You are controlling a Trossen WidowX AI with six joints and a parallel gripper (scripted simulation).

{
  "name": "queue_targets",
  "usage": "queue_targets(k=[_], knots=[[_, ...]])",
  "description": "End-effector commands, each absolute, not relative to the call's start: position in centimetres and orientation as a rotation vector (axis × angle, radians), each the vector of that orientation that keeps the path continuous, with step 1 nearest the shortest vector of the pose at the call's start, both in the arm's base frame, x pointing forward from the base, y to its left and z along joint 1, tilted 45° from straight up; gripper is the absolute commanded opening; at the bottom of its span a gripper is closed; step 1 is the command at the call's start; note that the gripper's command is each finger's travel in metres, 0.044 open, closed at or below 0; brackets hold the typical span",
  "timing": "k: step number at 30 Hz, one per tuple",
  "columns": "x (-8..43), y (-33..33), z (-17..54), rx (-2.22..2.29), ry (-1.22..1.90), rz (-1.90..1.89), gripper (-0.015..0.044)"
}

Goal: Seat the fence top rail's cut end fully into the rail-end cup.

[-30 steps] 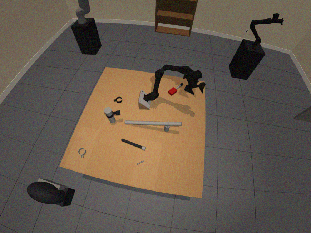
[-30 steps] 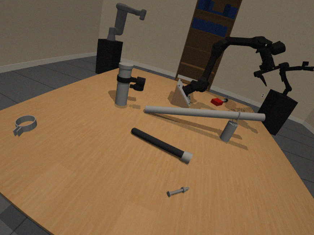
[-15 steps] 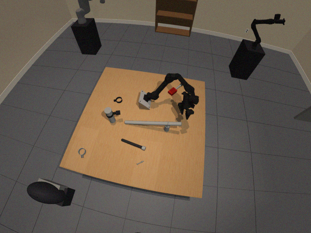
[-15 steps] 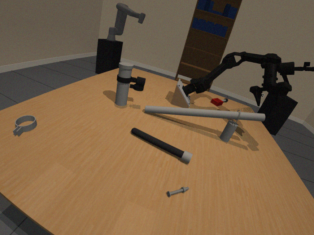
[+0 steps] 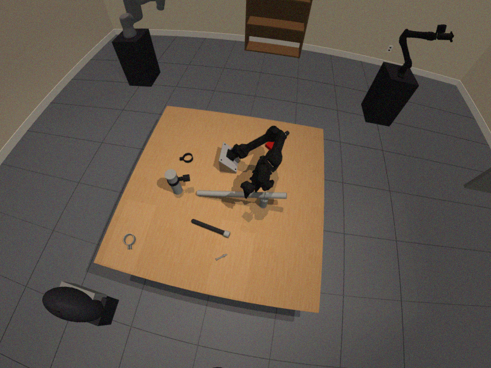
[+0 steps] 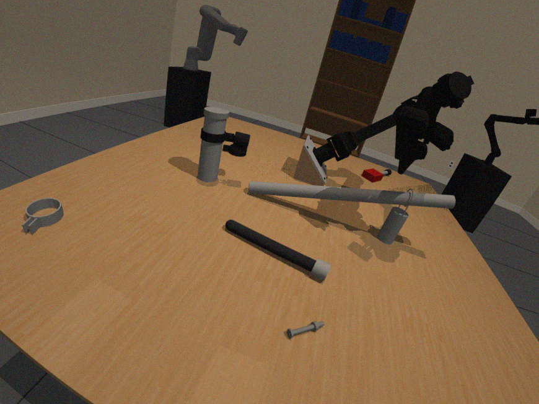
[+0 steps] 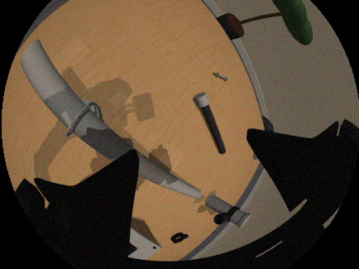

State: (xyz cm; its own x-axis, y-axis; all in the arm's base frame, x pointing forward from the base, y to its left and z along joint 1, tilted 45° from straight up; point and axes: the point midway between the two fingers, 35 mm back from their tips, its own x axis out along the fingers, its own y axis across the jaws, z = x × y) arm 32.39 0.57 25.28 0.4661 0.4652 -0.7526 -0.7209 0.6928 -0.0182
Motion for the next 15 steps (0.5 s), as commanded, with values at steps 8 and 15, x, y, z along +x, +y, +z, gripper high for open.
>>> queue_targets(k=[8, 15], knots=[[29.8, -12.7, 14.7, 0.430, 1.053, 0.407, 0.0440], [26.7, -16.8, 11.1, 0.773, 1.057, 0.269, 0.0440]])
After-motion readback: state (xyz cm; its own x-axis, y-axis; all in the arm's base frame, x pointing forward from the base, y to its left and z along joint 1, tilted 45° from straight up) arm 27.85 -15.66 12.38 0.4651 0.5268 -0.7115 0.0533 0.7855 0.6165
